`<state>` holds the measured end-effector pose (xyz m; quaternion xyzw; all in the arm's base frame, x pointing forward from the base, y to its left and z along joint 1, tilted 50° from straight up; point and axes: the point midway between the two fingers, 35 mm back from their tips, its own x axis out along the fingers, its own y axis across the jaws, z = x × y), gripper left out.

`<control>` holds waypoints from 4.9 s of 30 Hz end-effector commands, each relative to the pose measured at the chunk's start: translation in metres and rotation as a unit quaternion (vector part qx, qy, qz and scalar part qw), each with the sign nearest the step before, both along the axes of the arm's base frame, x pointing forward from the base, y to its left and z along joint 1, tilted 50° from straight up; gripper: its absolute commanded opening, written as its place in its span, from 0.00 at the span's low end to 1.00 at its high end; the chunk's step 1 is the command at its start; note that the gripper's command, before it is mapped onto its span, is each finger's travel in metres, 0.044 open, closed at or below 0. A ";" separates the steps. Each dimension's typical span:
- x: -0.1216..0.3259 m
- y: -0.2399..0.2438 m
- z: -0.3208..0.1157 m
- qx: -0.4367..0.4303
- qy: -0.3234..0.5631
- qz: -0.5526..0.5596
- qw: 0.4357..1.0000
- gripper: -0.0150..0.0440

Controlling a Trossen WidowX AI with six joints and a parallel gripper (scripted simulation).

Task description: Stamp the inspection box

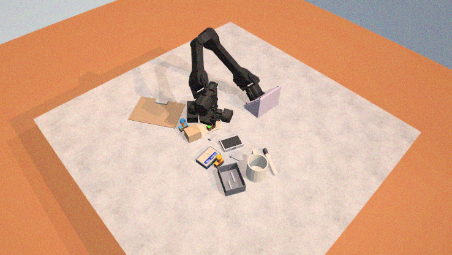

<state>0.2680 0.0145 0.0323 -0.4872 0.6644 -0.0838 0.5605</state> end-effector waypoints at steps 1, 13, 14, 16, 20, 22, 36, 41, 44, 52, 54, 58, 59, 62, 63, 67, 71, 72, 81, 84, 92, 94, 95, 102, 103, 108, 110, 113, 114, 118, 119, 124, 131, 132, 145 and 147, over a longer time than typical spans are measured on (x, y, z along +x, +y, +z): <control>0.001 -0.001 0.000 -0.002 0.001 0.002 1.000 0.25; 0.001 -0.002 -0.001 -0.002 0.001 0.002 1.000 0.25; 0.001 -0.002 -0.001 -0.002 0.001 0.002 1.000 0.25; 0.001 -0.002 -0.001 -0.002 0.001 0.002 1.000 0.25; 0.001 -0.002 -0.001 -0.002 0.001 0.002 1.000 0.25; 0.001 -0.002 -0.001 -0.002 0.001 0.002 1.000 0.25; 0.001 -0.001 0.000 -0.002 0.001 0.002 1.000 0.25; 0.000 0.001 0.002 -0.001 0.001 0.002 1.000 0.25; 0.000 0.002 0.003 -0.001 0.001 0.002 1.000 0.25; 0.000 0.005 0.005 -0.001 0.001 0.002 1.000 0.25; 0.000 0.007 0.006 -0.001 0.001 0.002 1.000 0.25; 0.000 0.012 0.010 0.000 0.001 0.002 1.000 0.25; 0.000 0.013 0.011 0.000 0.001 0.002 1.000 0.25; 0.000 0.017 0.014 0.000 0.001 0.002 1.000 0.25; 0.000 0.018 0.015 0.000 0.001 0.002 1.000 0.25; -0.001 0.023 0.019 0.000 0.001 0.002 1.000 0.25; -0.001 0.028 0.023 0.001 0.001 0.002 1.000 0.25; -0.001 0.029 0.024 0.001 0.001 0.002 1.000 0.25; -0.003 0.040 0.034 0.001 0.001 0.002 1.000 0.25; -0.004 0.044 0.037 0.001 0.001 0.002 1.000 0.25; -0.005 0.052 0.044 0.000 0.001 0.002 1.000 0.25; -0.001 0.055 0.043 0.000 0.001 0.002 1.000 0.25; 0.003 0.057 0.042 0.000 0.001 0.002 1.000 0.25; 0.027 0.071 0.034 0.001 0.000 0.001 1.000 0.25; 0.030 0.073 0.032 0.001 -0.001 0.001 1.000 0.25; 0.046 0.082 0.025 0.001 -0.002 0.001 1.000 0.25; 0.052 0.086 0.021 0.001 -0.002 0.000 1.000 0.25; 0.062 0.091 0.016 0.002 -0.003 0.000 1.000 0.25; 0.065 0.092 0.014 0.002 -0.003 0.000 1.000 0.25; 0.076 0.098 0.006 0.002 -0.004 0.000 1.000 0.25; 0.078 0.099 0.005 0.002 -0.004 0.000 1.000 0.25; 0.079 0.096 0.002 0.002 -0.004 0.000 1.000 0.25; 0.081 0.088 -0.006 0.002 -0.004 0.000 1.000 0.25; 0.081 0.087 -0.007 0.002 -0.004 0.000 1.000 0.25; 0.084 0.071 -0.021 0.002 -0.004 0.000 1.000 0.25; 0.084 0.068 -0.023 0.002 -0.004 0.000 1.000 0.25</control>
